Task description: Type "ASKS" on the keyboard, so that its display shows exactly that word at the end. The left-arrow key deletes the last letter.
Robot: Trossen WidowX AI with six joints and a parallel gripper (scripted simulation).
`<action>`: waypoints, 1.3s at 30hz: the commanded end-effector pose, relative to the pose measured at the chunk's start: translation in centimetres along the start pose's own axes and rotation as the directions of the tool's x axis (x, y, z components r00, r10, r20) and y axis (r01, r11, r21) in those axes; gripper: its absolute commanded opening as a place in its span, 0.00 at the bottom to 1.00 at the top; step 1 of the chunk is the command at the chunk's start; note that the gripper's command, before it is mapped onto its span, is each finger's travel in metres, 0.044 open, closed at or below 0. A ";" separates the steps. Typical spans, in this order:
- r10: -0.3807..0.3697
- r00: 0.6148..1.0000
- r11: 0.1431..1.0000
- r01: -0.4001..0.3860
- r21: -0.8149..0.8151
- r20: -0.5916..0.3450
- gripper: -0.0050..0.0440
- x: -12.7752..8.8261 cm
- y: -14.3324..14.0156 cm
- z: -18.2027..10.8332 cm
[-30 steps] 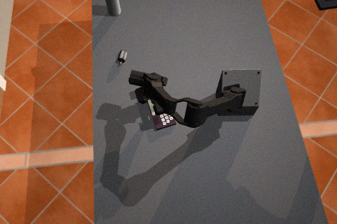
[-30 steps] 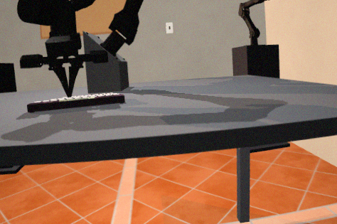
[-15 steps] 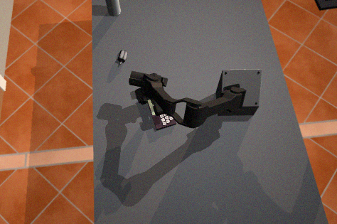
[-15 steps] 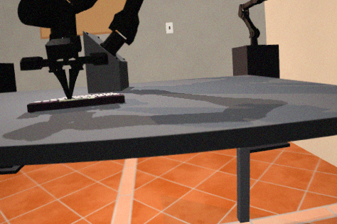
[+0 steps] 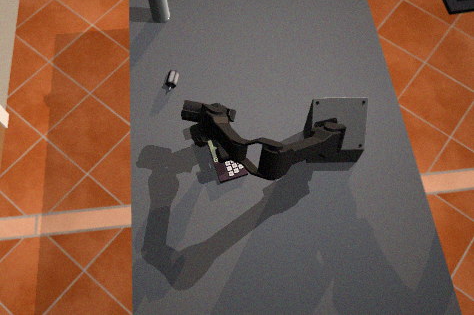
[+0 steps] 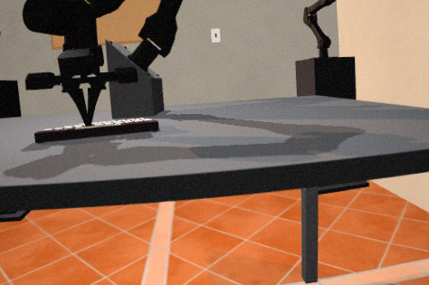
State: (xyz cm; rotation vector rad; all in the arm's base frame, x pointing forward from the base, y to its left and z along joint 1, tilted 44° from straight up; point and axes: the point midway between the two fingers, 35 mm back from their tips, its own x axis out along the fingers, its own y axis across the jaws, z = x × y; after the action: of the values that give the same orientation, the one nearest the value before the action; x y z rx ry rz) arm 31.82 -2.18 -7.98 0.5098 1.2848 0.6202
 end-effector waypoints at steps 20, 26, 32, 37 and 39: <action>-0.004 1.000 1.000 0.005 -0.014 0.010 0.00 -0.5 0.1 0.5; -0.015 1.000 1.000 0.015 -0.021 0.016 0.00 -4.0 0.1 0.7; -0.004 1.000 1.000 0.004 -0.011 0.003 0.00 -3.6 0.1 0.2; -0.003 1.000 1.000 0.003 -0.010 0.012 0.00 -3.7 1.7 0.4; 0.000 1.000 1.000 0.000 -0.009 0.010 0.00 -3.6 3.4 0.3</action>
State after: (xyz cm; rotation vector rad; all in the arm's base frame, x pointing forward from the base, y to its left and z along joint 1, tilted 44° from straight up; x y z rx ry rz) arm 31.02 -3.75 -4.92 0.5162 1.2885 0.6154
